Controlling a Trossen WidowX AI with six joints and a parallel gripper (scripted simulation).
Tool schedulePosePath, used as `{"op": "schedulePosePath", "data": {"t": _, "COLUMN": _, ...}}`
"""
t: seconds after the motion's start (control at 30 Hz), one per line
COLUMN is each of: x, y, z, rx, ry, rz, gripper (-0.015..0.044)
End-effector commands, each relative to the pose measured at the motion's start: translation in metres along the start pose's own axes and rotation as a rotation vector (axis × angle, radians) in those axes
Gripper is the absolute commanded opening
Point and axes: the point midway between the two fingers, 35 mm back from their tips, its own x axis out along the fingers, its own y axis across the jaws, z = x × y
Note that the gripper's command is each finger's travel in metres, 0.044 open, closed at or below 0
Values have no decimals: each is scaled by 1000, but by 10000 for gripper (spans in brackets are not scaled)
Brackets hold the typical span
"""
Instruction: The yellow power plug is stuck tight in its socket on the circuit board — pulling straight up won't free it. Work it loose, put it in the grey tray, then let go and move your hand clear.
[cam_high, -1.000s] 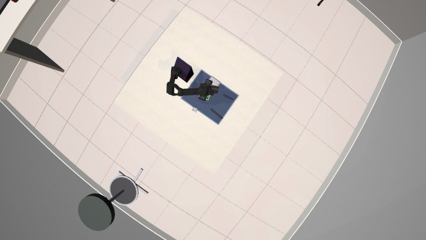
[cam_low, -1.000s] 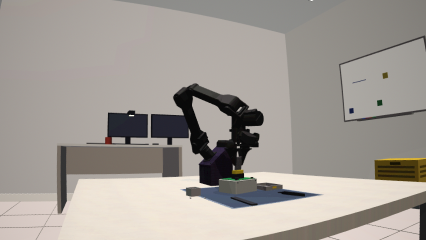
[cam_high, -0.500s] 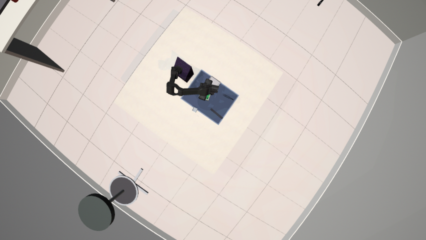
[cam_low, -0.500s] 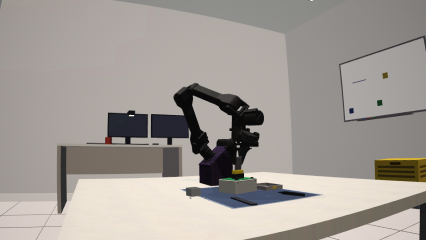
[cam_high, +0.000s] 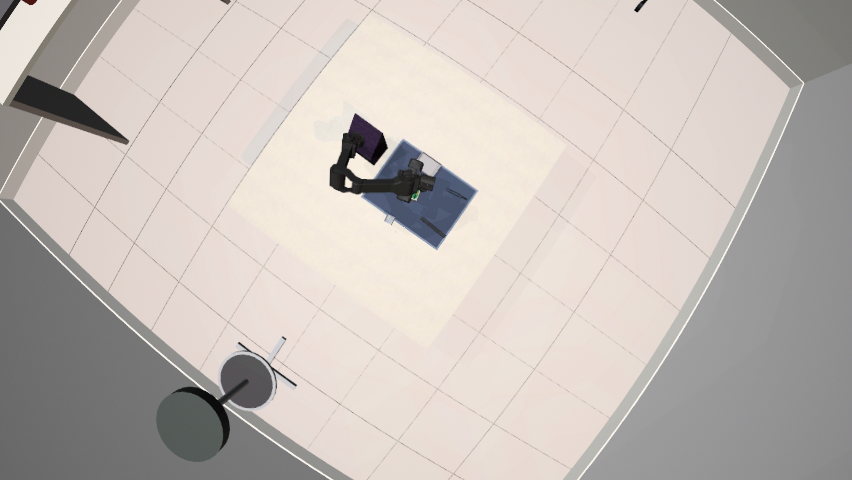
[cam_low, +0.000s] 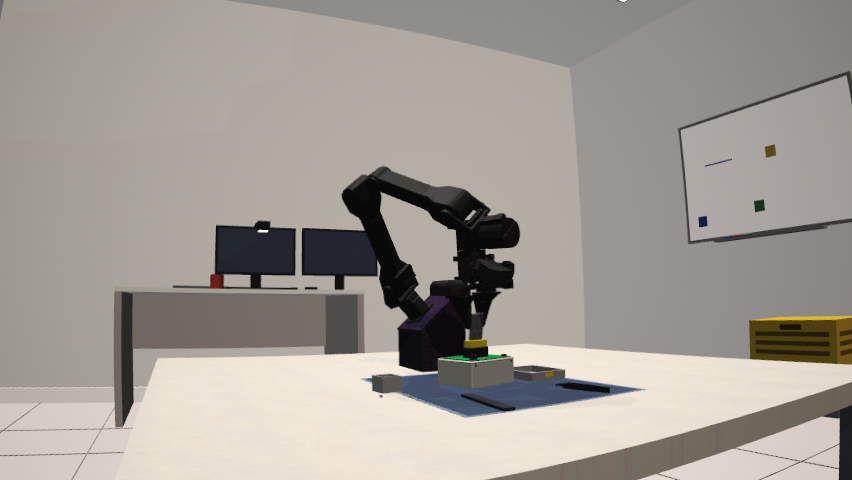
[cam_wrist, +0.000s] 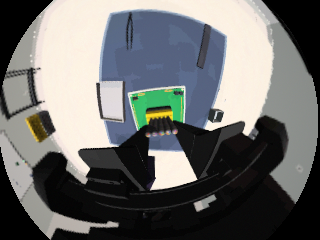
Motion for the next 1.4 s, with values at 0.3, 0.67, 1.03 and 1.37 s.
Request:
{"op": "schedulePosePath", "data": {"t": 0.3, "x": -15, "y": 13, "z": 1, "rx": 4, "ry": -29, "rz": -158, "gripper": 0}}
{"op": "schedulePosePath", "data": {"t": 0.67, "x": -17, "y": 9, "z": 1, "rx": 3, "ry": -29, "rz": -110, "gripper": 0}}
{"op": "schedulePosePath", "data": {"t": 1.03, "x": -22, "y": -3, "z": 1, "rx": 1, "ry": -28, "rz": 33, "gripper": 0}}
{"op": "schedulePosePath", "data": {"t": 1.37, "x": -22, "y": 18, "z": 1, "rx": 4, "ry": -28, "rz": -209, "gripper": 0}}
